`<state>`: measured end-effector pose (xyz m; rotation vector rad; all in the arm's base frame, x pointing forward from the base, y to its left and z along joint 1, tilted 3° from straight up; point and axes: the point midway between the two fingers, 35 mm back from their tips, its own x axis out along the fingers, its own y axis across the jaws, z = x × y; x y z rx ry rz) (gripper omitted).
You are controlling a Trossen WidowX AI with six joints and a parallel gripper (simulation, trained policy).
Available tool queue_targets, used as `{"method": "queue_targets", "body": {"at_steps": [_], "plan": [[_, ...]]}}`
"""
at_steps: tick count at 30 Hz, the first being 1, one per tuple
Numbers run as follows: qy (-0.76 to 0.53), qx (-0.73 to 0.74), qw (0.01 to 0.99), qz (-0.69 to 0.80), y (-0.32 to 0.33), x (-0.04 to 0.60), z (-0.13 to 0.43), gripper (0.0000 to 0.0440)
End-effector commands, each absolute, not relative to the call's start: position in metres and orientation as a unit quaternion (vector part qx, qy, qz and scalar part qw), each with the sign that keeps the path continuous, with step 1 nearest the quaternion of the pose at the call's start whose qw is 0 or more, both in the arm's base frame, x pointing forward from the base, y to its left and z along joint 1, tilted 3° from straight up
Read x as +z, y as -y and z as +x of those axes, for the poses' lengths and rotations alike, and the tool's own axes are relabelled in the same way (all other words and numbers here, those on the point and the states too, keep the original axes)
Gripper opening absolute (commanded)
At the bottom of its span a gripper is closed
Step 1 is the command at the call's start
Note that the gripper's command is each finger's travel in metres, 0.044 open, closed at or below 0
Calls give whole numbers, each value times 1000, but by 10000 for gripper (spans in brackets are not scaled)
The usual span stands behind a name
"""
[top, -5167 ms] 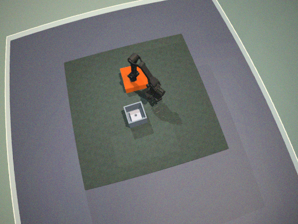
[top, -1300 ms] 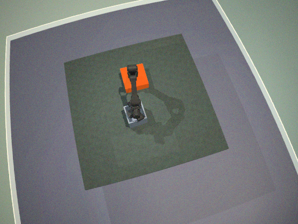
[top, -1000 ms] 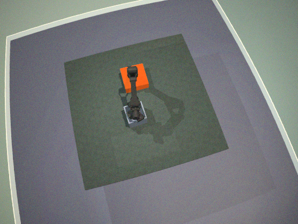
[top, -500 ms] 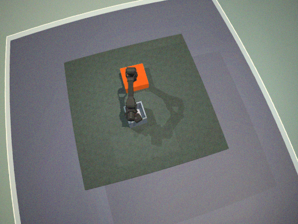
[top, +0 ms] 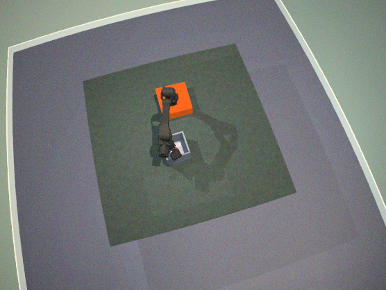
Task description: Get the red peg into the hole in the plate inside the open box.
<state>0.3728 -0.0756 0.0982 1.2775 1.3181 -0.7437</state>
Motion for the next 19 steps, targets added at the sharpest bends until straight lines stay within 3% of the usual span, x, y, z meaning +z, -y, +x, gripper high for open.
{"method": "queue_targets", "body": {"at_steps": [1,5,10,19], "plan": [[-552,-303,550,548,80,106,377,230],[-545,-289,555,557,84,116,382,230],[-536,-270,567,564,92,130,389,179],[-517,-230,602,563,106,154,403,151]]}}
